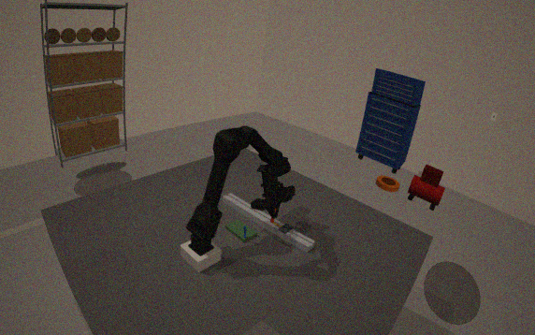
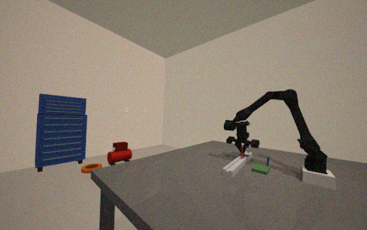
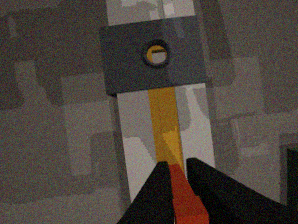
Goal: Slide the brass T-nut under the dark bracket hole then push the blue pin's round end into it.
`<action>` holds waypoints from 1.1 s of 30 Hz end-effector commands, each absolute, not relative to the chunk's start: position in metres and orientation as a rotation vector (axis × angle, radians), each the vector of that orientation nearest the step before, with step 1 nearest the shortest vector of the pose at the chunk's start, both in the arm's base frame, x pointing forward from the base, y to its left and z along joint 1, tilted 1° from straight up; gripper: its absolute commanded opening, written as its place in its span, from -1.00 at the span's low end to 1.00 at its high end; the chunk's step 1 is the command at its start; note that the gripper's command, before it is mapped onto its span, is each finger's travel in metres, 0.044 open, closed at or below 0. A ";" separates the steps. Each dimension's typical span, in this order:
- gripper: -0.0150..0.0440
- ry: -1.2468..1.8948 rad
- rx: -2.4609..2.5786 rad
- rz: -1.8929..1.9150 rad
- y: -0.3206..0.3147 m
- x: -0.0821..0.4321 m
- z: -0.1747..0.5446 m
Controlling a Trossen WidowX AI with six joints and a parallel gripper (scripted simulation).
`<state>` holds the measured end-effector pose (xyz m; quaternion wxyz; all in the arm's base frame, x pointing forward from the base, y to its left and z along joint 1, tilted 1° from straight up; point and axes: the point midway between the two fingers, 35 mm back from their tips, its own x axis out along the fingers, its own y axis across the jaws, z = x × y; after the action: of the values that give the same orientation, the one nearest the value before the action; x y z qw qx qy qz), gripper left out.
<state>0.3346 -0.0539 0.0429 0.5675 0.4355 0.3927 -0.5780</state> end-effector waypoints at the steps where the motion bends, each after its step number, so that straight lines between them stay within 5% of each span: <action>1: -0.11 0.923 1.023 -1.358 -0.054 0.335 0.043; 6: 0.00 0.923 1.023 -1.358 -0.054 0.335 0.043; 17: 0.98 1.094 1.338 -1.322 -0.067 0.334 0.124; 24: 1.00 1.126 1.292 -1.279 -0.067 0.329 0.126; 33: 1.00 1.450 0.644 -0.652 -0.044 0.239 0.129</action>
<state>0.2741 -0.0530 0.1318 0.6045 0.3823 0.5839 -0.3841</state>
